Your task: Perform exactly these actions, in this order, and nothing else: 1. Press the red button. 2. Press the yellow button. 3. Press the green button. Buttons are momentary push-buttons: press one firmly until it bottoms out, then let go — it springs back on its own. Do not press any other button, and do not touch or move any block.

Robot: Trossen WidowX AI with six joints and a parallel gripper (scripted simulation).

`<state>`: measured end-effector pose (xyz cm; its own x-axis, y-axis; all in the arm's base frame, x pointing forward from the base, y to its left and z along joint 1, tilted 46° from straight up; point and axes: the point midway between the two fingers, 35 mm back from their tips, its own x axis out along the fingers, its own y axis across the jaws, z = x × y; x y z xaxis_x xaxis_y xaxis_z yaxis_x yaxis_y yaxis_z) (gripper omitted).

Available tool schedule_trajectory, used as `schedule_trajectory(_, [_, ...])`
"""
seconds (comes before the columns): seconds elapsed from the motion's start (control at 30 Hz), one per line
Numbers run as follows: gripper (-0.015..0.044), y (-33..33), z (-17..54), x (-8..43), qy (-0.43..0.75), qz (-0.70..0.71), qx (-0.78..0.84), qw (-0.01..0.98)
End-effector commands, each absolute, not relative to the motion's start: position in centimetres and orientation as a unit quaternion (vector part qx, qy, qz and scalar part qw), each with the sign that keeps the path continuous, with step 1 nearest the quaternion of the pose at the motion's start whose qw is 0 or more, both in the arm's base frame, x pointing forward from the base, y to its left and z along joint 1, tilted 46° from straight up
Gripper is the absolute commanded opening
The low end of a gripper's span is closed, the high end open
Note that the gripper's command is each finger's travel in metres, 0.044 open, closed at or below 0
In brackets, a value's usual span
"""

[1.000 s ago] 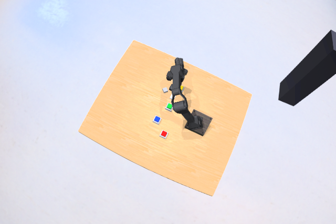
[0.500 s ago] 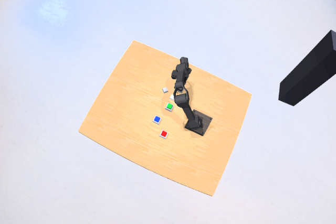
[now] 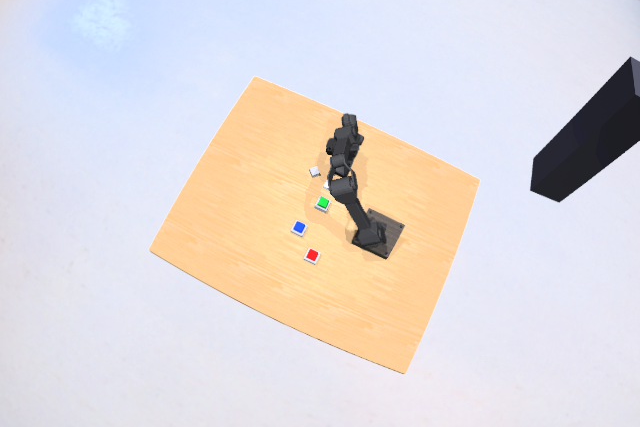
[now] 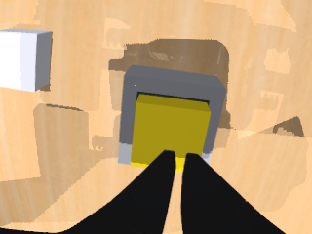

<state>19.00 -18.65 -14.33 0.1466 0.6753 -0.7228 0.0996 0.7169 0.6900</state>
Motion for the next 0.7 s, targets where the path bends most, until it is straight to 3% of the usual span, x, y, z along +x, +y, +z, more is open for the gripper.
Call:
schedule_trajectory(0.0, [0.002,-17.6,-15.0,19.0,0.619,0.212,0.319,0.686])
schedule_trajectory(0.67, [0.002,-16.4,-16.1,19.3,0.619,0.213,0.319,0.686])
